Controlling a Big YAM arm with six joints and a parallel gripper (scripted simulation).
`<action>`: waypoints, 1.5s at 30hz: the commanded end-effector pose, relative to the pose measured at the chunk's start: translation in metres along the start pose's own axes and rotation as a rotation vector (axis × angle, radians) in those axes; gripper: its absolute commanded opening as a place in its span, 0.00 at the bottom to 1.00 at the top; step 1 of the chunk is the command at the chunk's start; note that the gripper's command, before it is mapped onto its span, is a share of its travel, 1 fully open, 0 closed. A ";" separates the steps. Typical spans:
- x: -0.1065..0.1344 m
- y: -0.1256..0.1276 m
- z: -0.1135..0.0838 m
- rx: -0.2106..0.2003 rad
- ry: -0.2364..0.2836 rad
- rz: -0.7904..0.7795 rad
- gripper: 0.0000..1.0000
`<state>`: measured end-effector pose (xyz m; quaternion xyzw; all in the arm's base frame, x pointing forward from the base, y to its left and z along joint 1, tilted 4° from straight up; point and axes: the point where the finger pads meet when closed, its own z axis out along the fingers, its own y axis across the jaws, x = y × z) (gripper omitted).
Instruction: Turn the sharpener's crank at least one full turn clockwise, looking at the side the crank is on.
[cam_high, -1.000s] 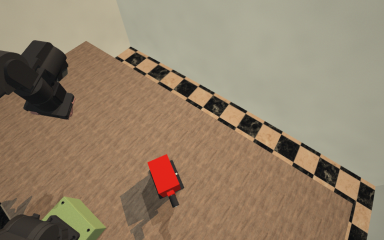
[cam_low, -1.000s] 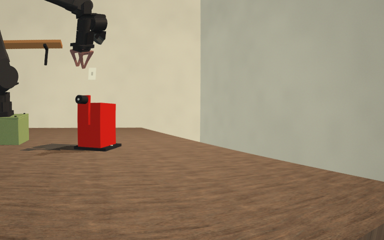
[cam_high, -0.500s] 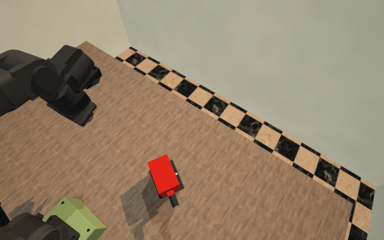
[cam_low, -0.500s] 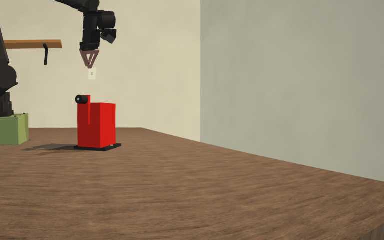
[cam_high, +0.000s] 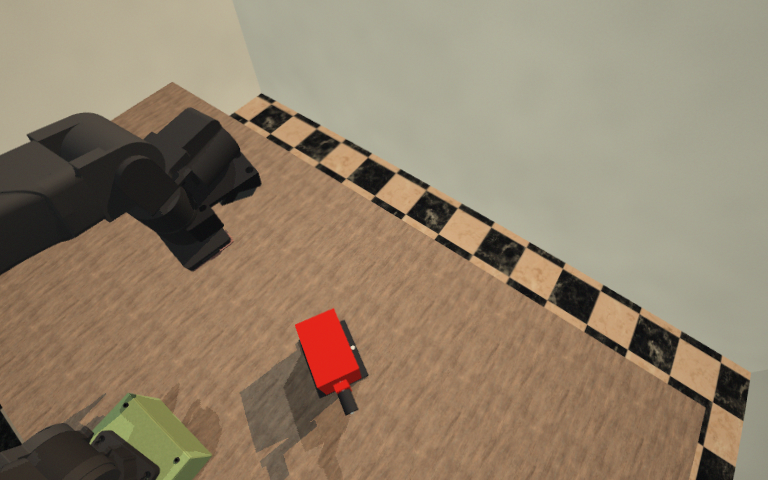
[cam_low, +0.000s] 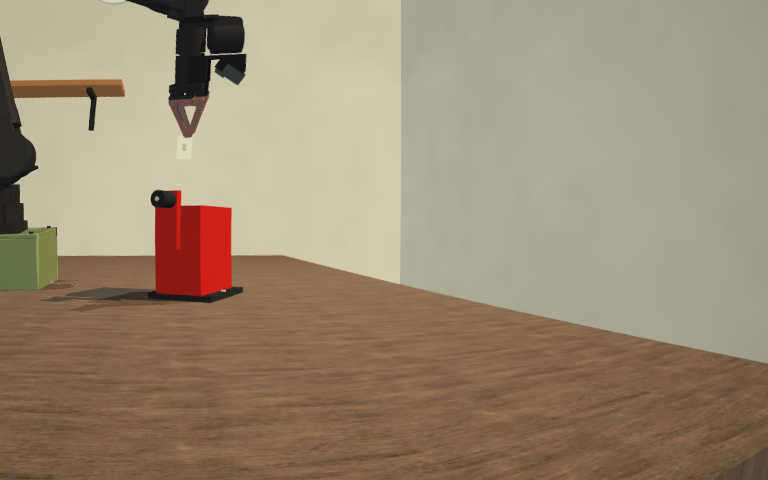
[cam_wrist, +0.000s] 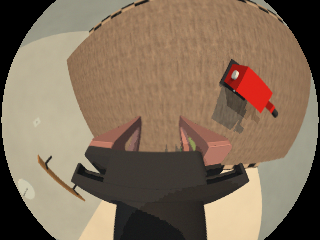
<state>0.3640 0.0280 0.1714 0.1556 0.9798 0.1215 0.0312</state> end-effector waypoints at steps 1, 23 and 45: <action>-0.029 -0.007 -0.017 -0.002 -0.049 0.124 0.51; -0.054 -0.098 -0.026 0.042 -0.096 0.643 0.51; -0.058 -0.201 -0.041 0.073 -0.158 1.213 0.51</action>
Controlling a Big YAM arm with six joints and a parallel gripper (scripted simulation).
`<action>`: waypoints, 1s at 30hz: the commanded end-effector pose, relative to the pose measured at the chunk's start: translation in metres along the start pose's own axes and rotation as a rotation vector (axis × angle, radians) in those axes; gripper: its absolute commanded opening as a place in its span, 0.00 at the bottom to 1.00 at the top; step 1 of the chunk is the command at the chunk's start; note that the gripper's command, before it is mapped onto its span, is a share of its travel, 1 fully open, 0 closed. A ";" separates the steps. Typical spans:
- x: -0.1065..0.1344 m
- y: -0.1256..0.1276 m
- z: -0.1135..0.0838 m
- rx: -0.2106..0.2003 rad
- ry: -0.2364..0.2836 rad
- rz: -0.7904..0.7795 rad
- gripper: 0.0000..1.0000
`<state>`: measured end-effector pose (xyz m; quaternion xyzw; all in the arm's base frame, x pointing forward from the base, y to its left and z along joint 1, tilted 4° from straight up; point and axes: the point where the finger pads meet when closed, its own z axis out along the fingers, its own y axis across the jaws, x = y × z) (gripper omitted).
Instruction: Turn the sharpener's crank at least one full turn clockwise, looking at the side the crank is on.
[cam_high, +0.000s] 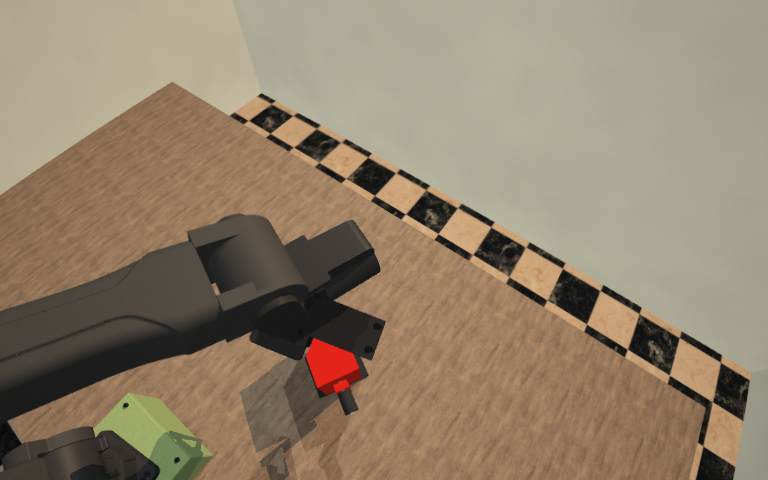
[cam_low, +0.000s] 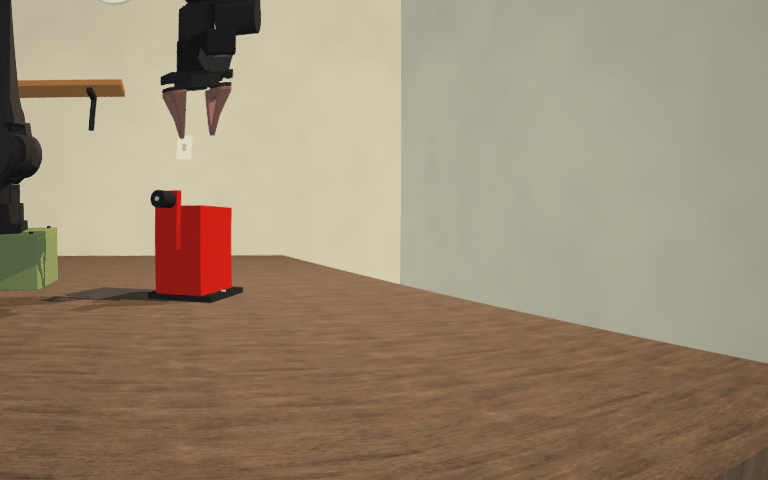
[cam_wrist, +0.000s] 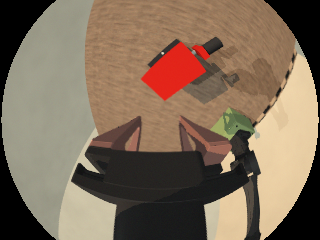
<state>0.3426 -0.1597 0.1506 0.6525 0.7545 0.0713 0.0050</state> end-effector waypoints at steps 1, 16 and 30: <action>-0.030 0.007 -0.013 -0.030 -0.037 0.147 0.51; -0.085 -0.033 -0.017 -0.016 -0.068 0.501 0.51; -0.128 -0.080 -0.019 -0.005 -0.094 0.804 0.51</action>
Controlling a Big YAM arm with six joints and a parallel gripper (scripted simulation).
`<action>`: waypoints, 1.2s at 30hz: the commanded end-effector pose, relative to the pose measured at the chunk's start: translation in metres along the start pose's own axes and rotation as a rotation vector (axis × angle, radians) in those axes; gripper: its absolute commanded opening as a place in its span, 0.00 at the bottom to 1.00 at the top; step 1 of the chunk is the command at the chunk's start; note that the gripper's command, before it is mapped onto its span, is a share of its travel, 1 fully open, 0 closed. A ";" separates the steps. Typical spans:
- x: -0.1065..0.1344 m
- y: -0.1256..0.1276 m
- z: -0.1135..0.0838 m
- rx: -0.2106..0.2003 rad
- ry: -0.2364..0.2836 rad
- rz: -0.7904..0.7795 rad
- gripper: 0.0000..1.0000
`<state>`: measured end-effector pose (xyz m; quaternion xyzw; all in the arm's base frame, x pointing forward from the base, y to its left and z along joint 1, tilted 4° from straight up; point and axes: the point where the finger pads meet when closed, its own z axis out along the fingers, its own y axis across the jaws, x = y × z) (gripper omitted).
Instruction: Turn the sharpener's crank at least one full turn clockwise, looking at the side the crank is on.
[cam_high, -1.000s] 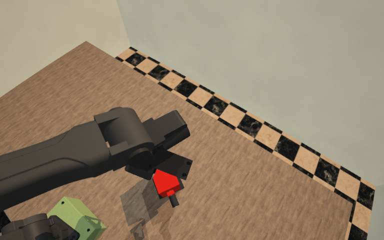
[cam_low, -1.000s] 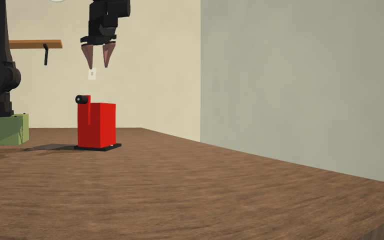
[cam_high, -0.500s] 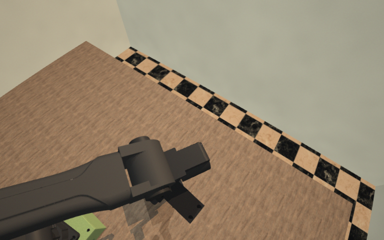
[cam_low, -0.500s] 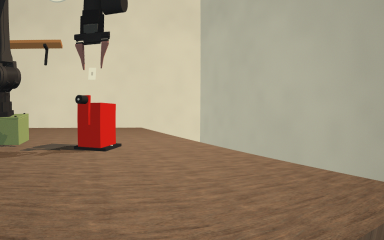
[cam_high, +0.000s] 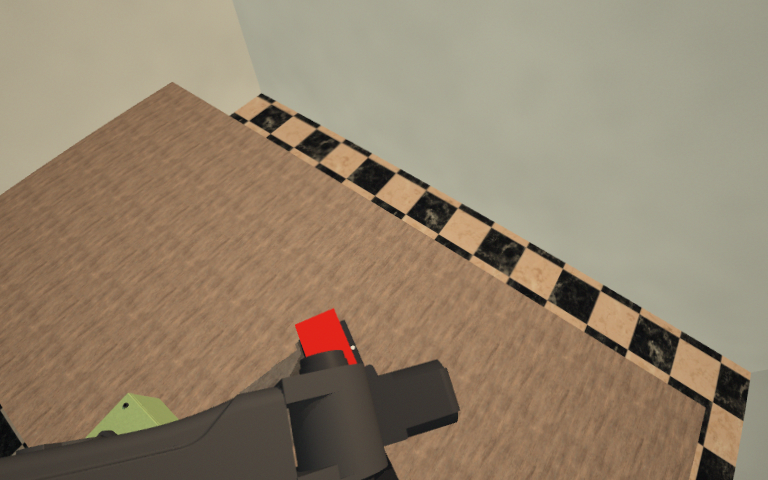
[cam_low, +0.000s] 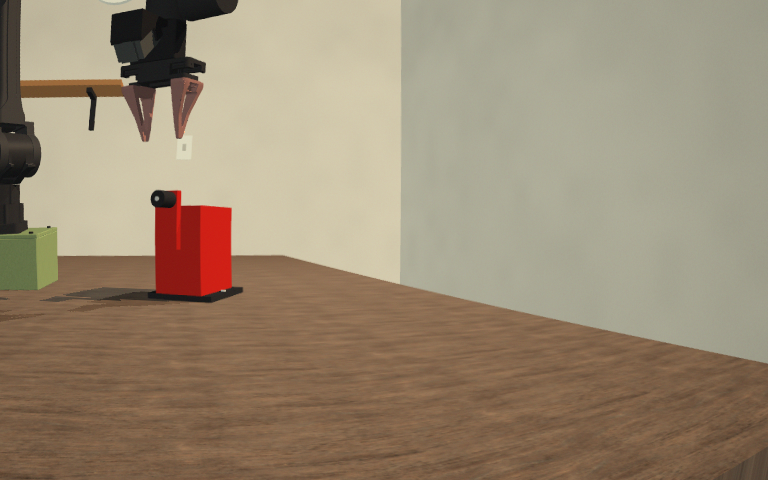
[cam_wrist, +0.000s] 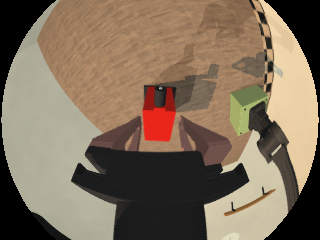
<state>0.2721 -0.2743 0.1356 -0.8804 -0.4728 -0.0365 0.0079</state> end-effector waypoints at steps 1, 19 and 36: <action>-0.018 0.021 -0.014 -0.043 -0.015 0.076 0.51; -0.020 0.001 0.049 0.006 -0.002 0.062 0.51; -0.017 0.011 0.037 -0.025 -0.008 0.055 0.51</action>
